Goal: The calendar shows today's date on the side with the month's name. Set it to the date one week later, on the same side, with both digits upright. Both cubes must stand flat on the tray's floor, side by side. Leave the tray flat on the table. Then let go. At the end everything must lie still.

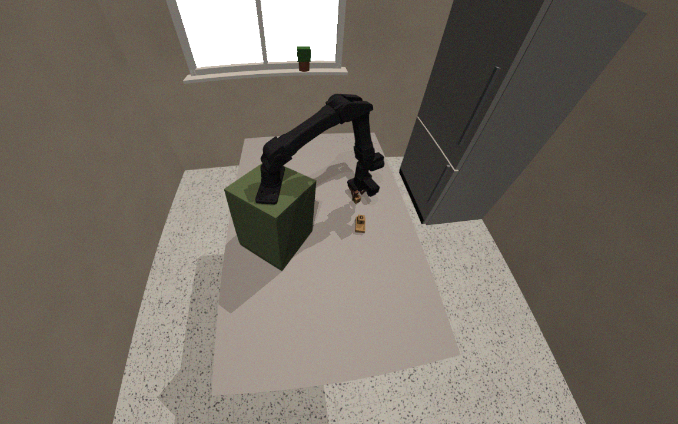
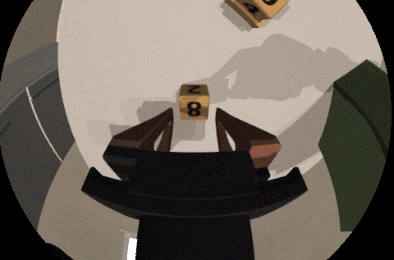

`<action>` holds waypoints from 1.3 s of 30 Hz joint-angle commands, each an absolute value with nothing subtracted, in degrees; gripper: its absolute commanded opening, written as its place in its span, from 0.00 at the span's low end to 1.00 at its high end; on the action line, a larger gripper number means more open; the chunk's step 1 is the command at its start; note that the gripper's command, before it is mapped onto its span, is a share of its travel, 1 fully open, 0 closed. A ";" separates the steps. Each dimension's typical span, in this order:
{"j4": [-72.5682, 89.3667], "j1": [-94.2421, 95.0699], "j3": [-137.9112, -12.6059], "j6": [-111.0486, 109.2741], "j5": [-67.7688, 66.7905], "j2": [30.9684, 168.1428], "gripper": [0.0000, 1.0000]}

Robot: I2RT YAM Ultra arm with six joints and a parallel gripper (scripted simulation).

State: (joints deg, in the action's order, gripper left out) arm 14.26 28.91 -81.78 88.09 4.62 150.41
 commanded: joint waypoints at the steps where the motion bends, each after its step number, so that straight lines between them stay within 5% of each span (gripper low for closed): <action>1: 14.20 28.91 -81.85 88.13 4.21 149.89 0.47; 39: 12.67 29.10 -83.95 88.32 4.19 153.50 0.47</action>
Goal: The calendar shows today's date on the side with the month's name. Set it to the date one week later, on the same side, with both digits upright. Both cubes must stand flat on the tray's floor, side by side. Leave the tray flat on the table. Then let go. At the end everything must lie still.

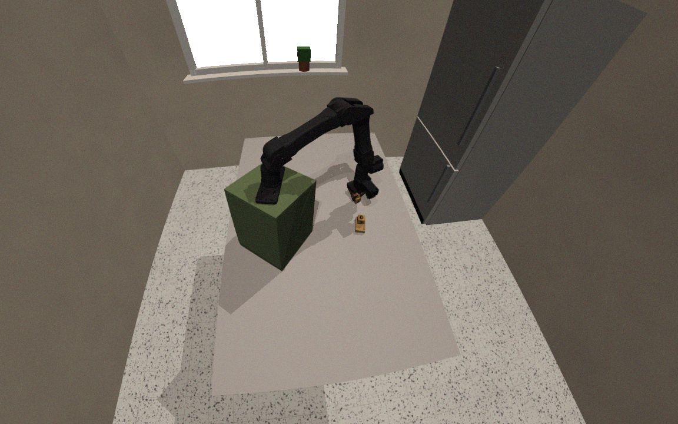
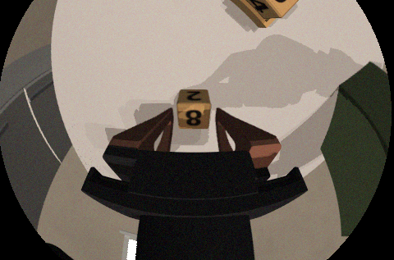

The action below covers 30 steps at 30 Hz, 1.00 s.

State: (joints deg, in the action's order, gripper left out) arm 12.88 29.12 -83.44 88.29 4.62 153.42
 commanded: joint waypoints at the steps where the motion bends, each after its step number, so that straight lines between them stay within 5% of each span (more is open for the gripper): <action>1: 12.54 29.12 -84.17 88.34 4.18 153.84 0.47; 30: 11.89 29.22 -85.35 88.44 4.17 155.69 0.47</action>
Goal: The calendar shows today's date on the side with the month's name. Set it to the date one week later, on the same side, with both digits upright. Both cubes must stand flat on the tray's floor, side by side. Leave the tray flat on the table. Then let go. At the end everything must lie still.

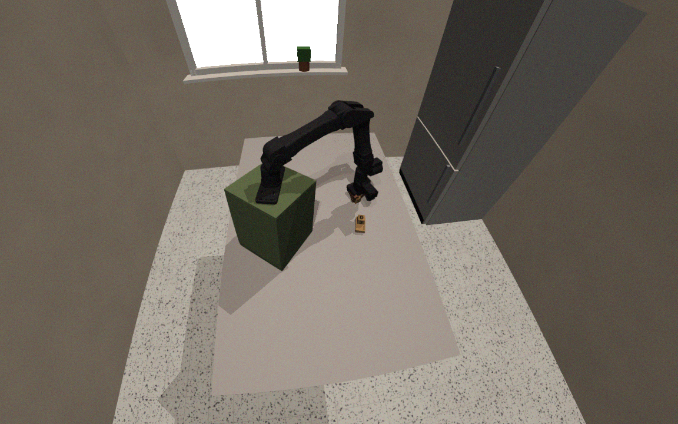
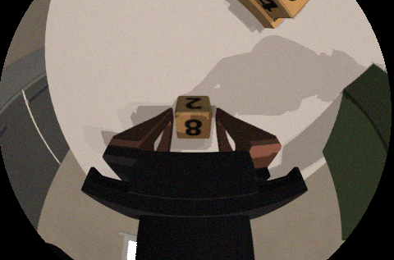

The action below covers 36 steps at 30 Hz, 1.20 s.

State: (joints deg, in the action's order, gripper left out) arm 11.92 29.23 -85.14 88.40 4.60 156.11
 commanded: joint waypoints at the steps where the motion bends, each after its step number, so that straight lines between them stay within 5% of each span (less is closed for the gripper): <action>1: 11.89 29.22 -85.35 88.44 4.17 155.69 0.47; 19: 11.89 29.22 -85.35 88.44 4.17 155.69 0.47; 20: 11.89 29.22 -85.35 88.44 4.17 155.69 0.27; 36: 11.89 29.22 -85.35 88.44 4.17 155.69 0.27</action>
